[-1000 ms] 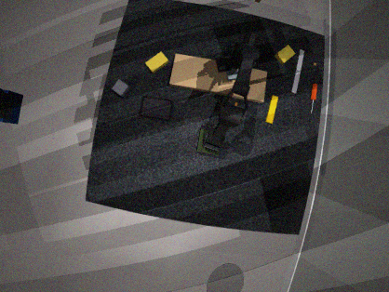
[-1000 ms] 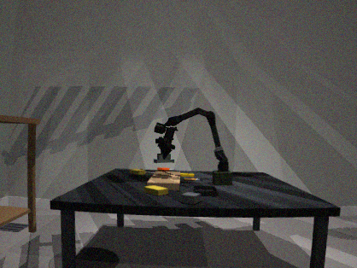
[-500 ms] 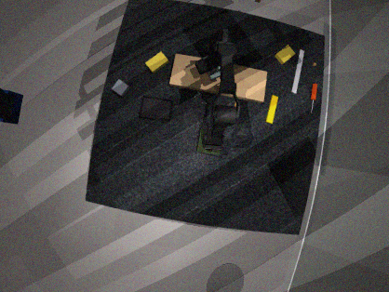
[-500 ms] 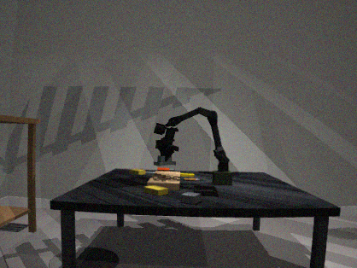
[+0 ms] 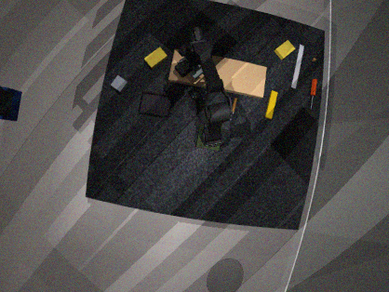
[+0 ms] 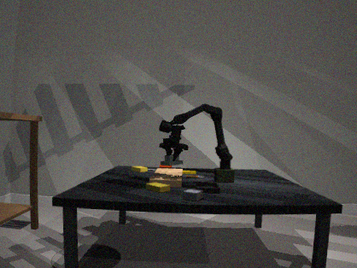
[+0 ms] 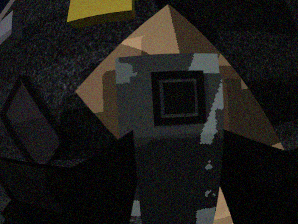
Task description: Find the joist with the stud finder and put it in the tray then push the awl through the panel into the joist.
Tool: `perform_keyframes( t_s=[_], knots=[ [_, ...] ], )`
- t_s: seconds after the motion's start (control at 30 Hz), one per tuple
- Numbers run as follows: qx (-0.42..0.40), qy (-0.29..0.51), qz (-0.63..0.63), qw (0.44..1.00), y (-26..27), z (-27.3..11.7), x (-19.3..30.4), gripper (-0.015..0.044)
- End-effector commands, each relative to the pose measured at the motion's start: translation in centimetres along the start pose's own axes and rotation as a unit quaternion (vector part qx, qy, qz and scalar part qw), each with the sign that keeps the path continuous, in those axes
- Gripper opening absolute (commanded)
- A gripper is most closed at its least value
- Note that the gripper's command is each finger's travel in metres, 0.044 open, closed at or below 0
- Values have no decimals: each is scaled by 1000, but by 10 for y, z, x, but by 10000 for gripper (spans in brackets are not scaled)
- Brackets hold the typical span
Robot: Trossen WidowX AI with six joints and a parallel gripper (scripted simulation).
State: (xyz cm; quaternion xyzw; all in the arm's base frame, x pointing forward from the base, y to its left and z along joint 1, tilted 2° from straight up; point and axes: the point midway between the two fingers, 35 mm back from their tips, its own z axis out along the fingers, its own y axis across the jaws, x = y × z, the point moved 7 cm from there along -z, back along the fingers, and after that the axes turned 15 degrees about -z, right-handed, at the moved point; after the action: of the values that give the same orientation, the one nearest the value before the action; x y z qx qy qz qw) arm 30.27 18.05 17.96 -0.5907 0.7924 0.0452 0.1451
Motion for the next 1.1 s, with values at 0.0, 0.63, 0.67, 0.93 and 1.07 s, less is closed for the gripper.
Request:
perform_keyframes(
  t_s=[0.0,0.63,0.67,0.93,1.07],
  knots=[
    [-3,-6,-30,1000,20,1,-14,0],
    [-44,-18,-176,983,124,12,-57,0],
    [-46,-19,-184,982,130,12,-58,0],
    [-63,-24,-245,967,176,14,-65,0],
    [-71,-27,-275,959,199,14,-66,0]
  ],
)
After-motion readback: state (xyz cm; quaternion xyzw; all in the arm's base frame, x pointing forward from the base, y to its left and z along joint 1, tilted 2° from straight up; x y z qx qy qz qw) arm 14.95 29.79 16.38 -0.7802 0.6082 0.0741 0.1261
